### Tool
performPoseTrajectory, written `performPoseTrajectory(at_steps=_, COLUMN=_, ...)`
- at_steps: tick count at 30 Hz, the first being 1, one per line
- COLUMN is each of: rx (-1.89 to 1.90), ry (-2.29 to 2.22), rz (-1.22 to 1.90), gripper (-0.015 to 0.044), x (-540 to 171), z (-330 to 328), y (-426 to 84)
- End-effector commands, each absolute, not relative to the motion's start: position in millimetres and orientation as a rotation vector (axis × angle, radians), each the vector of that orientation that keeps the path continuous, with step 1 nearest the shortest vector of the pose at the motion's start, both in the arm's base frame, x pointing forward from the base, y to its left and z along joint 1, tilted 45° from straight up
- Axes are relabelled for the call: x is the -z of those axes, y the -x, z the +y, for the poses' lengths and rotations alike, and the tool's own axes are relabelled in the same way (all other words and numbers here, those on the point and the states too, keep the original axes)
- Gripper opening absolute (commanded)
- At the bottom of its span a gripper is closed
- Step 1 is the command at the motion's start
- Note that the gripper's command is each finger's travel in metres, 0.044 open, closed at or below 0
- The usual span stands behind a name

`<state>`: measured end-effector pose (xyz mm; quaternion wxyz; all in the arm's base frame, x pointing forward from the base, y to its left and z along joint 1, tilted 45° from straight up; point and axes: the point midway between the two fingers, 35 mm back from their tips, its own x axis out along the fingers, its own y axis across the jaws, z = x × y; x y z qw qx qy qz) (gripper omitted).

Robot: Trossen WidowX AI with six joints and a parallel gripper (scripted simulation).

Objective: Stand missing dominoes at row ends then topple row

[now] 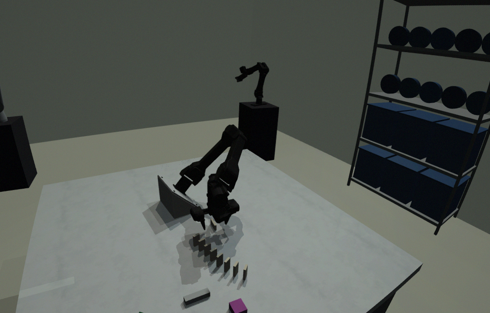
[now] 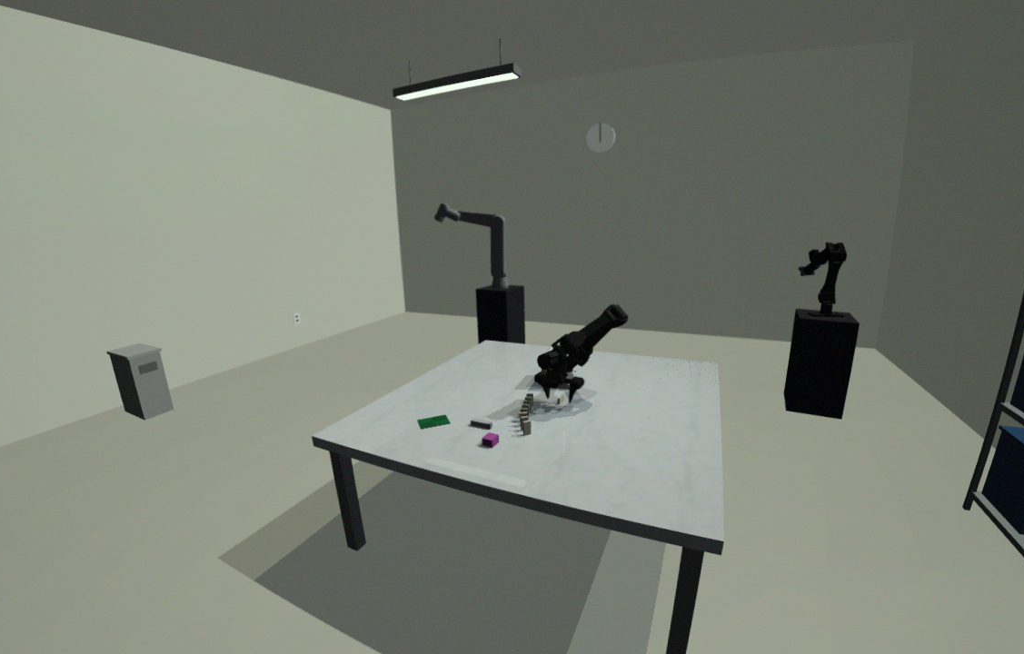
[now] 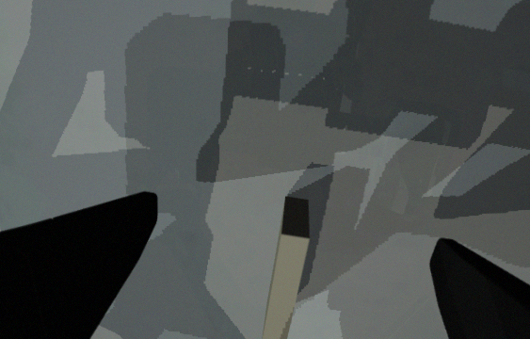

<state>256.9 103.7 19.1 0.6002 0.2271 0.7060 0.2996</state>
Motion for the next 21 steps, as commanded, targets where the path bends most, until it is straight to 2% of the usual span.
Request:
performPoseTrajectory(at_steps=1, rx=-0.696, ry=-0.533, rz=1.646, gripper=0.044, x=-13.5, z=109.4, y=-252.9)
performPoseTrajectory(at_steps=9, rx=-0.696, ry=-0.533, rz=1.646, gripper=0.044, x=-12.0, z=110.9, y=-252.5)
performPoseTrajectory(at_steps=21, rx=-0.696, ry=-0.533, rz=1.646, gripper=0.0125, x=-12.0, z=110.9, y=-252.5)
